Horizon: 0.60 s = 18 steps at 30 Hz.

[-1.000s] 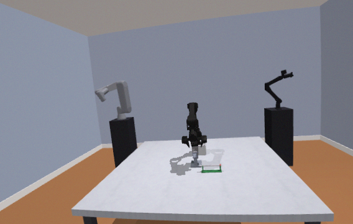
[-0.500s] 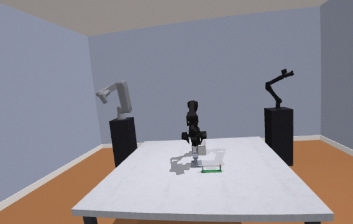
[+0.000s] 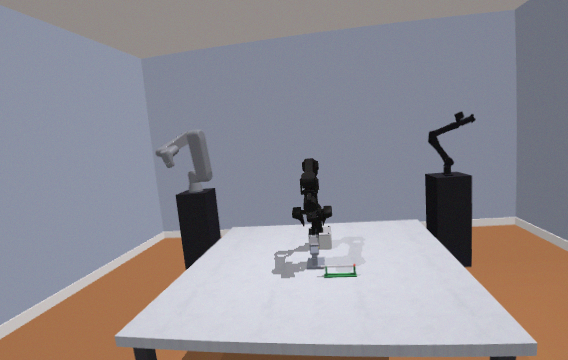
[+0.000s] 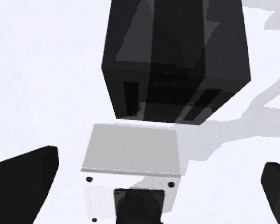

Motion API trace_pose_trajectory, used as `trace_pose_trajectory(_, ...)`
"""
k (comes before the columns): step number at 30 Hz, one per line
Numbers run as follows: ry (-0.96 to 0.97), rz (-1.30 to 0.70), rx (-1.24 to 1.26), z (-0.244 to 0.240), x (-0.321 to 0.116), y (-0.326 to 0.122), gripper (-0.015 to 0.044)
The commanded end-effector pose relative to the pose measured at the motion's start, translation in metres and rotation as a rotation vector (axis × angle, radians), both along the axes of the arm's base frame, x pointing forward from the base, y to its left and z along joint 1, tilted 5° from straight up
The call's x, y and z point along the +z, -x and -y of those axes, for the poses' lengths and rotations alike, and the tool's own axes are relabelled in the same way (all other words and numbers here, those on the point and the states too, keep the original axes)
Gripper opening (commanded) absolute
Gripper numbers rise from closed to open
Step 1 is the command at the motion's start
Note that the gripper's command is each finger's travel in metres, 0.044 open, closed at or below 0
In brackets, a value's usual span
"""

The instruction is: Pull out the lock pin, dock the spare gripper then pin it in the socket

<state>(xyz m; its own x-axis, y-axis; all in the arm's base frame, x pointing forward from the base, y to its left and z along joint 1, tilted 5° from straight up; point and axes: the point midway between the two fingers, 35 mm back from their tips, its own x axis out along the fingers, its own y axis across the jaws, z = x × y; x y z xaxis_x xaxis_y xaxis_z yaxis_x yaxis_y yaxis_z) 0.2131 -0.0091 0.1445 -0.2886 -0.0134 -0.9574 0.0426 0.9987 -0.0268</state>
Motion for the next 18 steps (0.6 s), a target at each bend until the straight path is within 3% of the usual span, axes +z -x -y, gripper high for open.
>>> trace_pose_trajectory(1, 0.0, 0.022, 0.001, 0.0, 0.005, 0.004, 0.044)
trace_pose_trajectory(18, 0.004, 0.183, 0.004, -0.001, 0.036, 0.009, 0.044)
